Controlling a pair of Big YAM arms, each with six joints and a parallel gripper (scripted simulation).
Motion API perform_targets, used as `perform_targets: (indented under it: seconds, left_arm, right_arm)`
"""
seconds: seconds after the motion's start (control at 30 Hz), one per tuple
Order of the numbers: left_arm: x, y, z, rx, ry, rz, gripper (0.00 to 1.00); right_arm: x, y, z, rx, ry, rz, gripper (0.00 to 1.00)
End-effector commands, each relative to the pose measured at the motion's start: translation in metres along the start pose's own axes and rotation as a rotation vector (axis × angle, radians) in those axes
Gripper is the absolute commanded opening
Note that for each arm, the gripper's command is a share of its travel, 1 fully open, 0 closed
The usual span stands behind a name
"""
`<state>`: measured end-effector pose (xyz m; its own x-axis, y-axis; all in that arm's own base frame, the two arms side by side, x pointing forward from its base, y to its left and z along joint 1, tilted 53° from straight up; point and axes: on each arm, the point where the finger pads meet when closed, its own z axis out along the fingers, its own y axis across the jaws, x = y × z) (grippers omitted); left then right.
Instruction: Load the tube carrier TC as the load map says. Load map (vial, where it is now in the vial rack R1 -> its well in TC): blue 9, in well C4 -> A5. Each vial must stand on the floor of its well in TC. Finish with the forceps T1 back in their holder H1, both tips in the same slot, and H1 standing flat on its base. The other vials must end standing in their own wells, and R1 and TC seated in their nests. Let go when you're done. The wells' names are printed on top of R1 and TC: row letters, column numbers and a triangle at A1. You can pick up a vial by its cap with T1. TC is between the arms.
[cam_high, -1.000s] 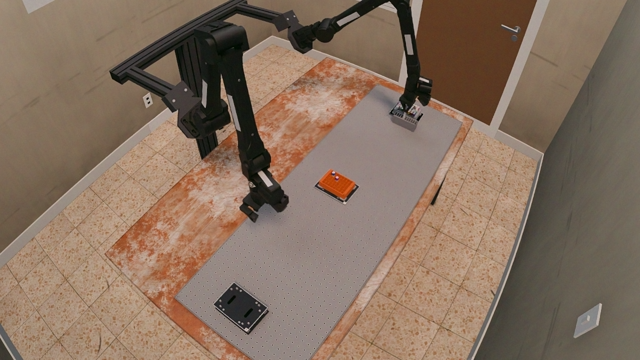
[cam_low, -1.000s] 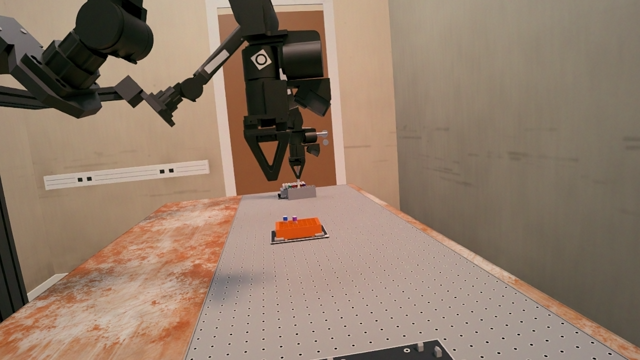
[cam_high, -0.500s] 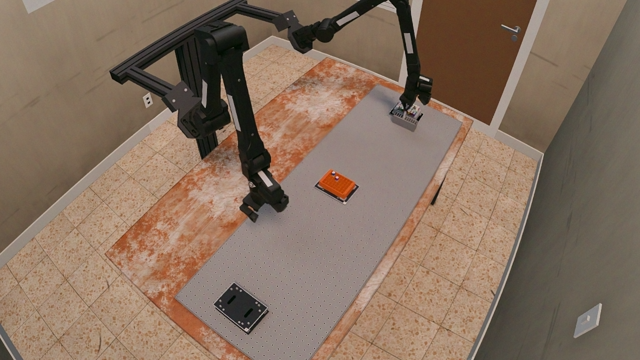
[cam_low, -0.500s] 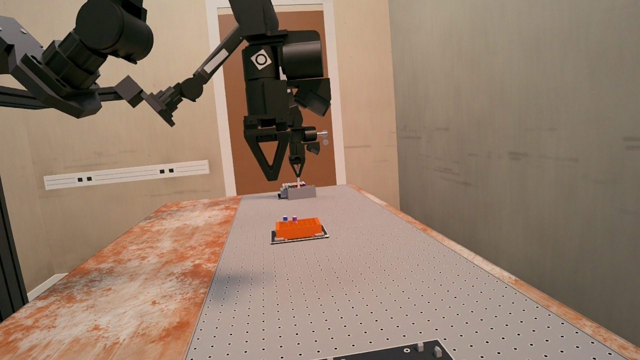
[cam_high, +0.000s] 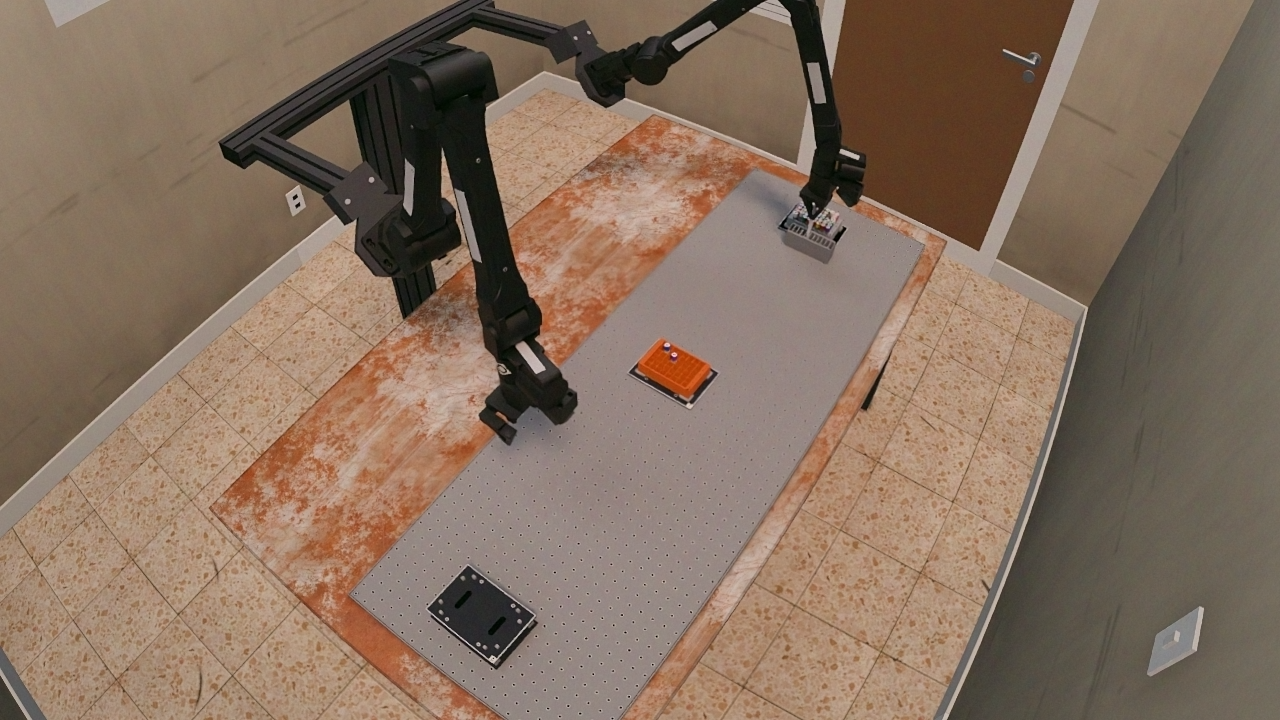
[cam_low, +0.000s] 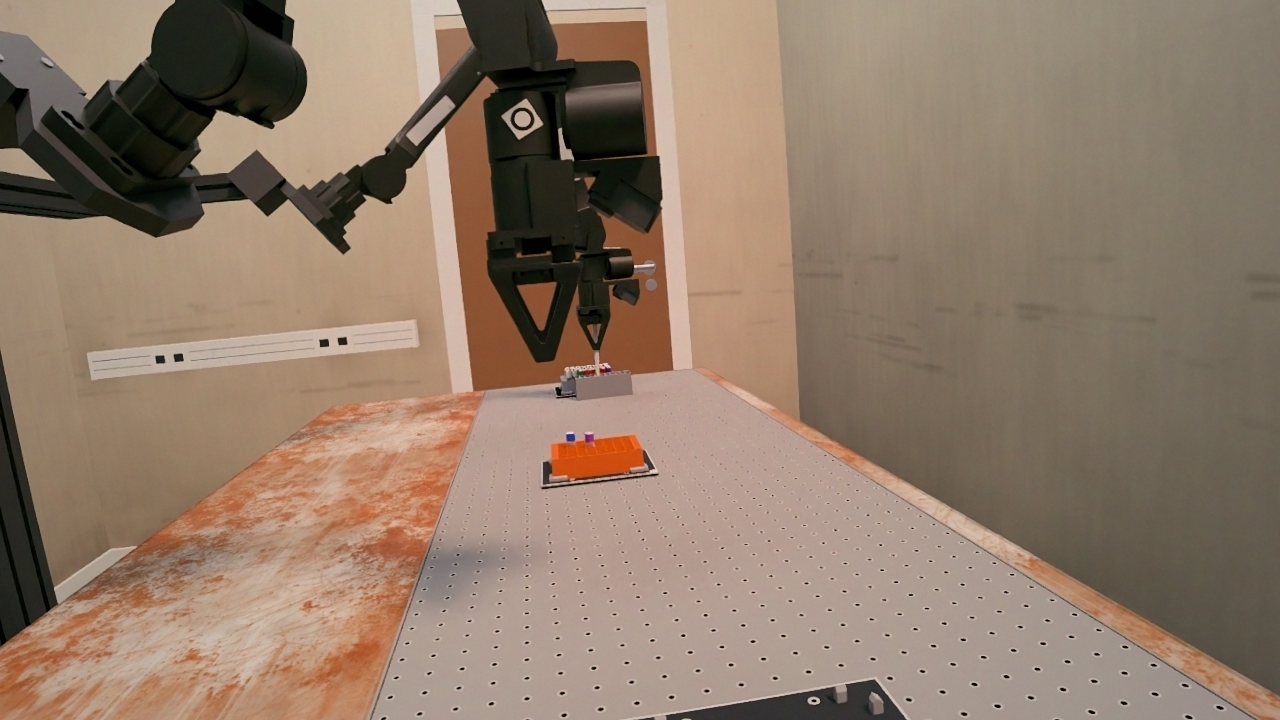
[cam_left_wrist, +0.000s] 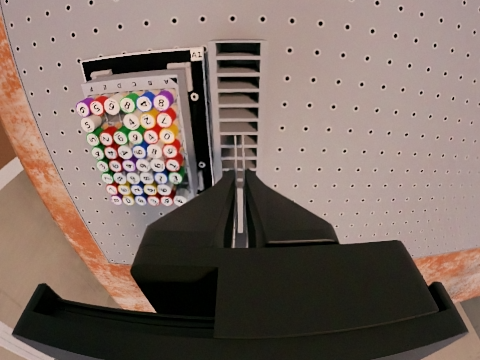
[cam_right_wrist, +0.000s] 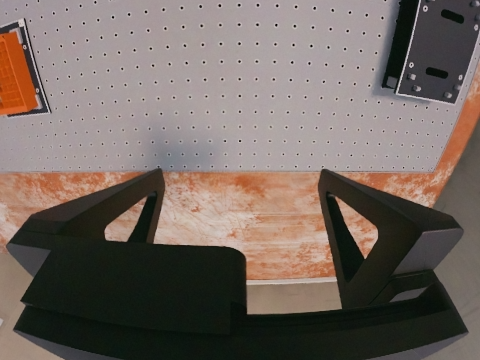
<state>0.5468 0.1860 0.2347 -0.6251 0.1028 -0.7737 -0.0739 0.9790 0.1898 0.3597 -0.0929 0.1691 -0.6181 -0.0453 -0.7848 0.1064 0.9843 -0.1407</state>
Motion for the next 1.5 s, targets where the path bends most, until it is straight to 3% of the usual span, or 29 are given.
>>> perform_targets:
  seconds: [0.0, 1.47]
  left_arm:
    - [-0.004, 0.005, -0.016, -0.008, -0.011, -0.004, 0.07]
    - [-0.003, 0.005, -0.042, -0.008, -0.011, 0.006, 0.07]
  right_arm:
    - [-0.006, -0.003, -0.002, 0.008, -0.011, -0.008, 1.00]
    - [-0.006, -0.003, -0.002, 0.008, -0.011, -0.008, 1.00]
